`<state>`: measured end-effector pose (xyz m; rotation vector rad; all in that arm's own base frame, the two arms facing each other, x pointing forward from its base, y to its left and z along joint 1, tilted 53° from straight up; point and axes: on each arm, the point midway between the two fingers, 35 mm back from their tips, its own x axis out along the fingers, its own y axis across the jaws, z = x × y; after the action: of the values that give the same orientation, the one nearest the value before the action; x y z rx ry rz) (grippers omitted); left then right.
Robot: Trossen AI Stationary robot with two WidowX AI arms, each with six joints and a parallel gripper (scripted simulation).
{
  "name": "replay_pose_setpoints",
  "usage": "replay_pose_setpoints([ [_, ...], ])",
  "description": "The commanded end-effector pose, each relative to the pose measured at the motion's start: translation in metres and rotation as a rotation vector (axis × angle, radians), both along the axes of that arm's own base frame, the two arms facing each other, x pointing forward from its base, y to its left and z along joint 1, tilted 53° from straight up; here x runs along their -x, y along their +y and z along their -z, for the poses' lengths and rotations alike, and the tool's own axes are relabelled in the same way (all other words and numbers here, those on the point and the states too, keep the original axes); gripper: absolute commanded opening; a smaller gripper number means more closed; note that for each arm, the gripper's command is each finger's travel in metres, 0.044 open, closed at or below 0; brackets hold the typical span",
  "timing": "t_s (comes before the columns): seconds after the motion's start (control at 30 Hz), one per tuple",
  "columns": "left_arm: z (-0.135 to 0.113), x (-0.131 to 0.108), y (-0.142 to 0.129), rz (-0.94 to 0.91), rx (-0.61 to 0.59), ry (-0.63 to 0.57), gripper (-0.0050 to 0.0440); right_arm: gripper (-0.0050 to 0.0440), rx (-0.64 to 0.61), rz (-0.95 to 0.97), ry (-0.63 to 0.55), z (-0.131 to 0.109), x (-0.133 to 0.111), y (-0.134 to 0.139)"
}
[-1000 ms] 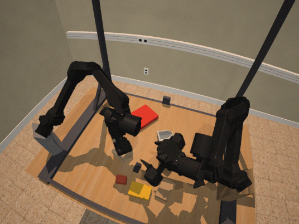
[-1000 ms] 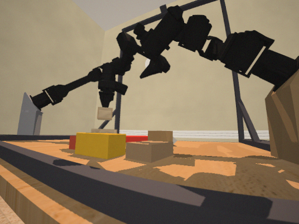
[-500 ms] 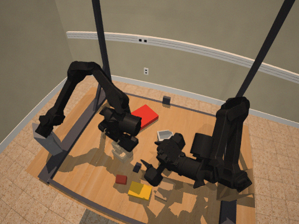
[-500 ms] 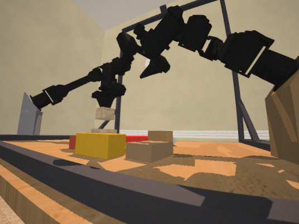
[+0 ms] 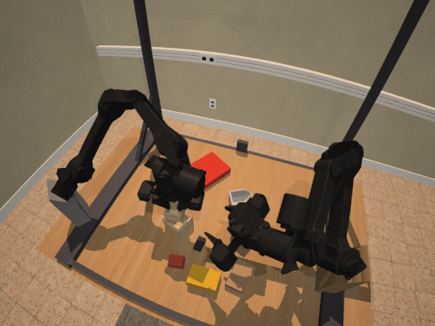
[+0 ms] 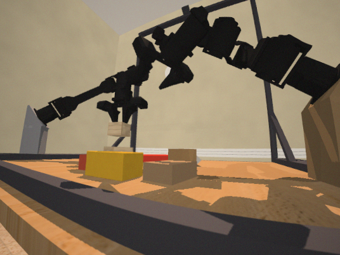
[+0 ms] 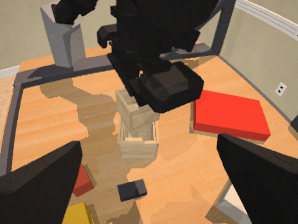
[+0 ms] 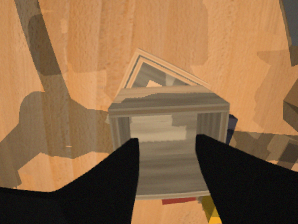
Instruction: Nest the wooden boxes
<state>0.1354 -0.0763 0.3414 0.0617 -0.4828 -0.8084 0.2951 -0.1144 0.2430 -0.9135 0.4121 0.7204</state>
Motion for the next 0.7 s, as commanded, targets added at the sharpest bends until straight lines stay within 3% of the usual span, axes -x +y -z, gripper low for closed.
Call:
replay_pose_setpoints([
  [0.0, 0.0008, -0.0008, 0.0007, 0.000, 0.000, 0.008, 0.0400, 0.0236, 0.073, -0.060, -0.048, -0.0055, 0.0018, 0.0004],
  [0.67, 0.0008, -0.0008, 0.0007, 0.000, 0.000, 0.008, 0.0400, 0.0236, 0.509, -0.440, -0.292, -0.0057, 0.0016, 0.0014],
])
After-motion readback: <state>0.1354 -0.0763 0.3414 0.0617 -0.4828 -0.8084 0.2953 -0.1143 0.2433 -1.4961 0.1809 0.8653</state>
